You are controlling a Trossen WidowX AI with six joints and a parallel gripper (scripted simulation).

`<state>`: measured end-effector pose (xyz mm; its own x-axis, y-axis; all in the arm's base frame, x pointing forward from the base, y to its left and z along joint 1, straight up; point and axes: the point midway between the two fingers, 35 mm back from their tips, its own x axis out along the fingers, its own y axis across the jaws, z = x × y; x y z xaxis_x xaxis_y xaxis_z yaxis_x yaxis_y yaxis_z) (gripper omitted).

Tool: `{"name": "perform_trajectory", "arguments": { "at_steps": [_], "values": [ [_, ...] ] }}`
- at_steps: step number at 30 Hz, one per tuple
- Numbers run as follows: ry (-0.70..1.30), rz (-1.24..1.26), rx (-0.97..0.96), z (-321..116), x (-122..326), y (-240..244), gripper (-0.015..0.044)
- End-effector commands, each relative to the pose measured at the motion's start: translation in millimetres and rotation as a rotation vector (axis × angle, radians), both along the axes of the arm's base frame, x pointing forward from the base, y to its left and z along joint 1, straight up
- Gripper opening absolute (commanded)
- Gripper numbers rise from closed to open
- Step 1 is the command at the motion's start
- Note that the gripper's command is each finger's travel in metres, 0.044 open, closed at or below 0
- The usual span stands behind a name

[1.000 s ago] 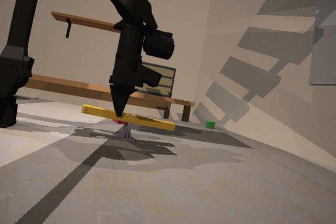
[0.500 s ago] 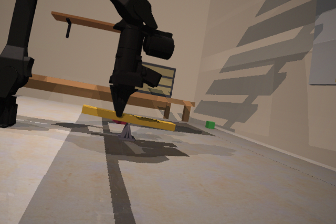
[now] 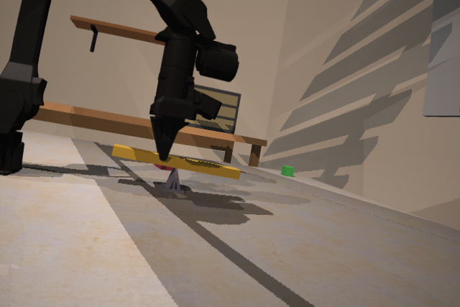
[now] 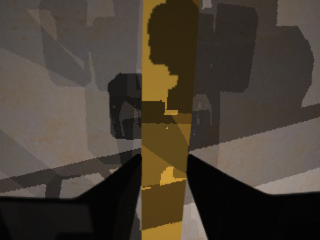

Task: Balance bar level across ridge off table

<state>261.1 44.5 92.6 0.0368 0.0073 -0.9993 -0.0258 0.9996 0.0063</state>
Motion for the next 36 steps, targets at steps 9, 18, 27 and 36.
{"name": "perform_trajectory", "arguments": {
  "at_steps": [9,18,27,36],
  "values": [
    [0.008,0.003,-0.002,-3.5,-1.5,-0.4,0.0],
    [0.008,0.003,-0.002,-4.3,-1.7,-0.4,0.0],
    [0.008,0.003,-0.002,-5.1,-1.9,-0.5,0.0],
    [0.008,0.003,-0.002,-5.9,-2.1,-0.5,0.0]
  ]
}}
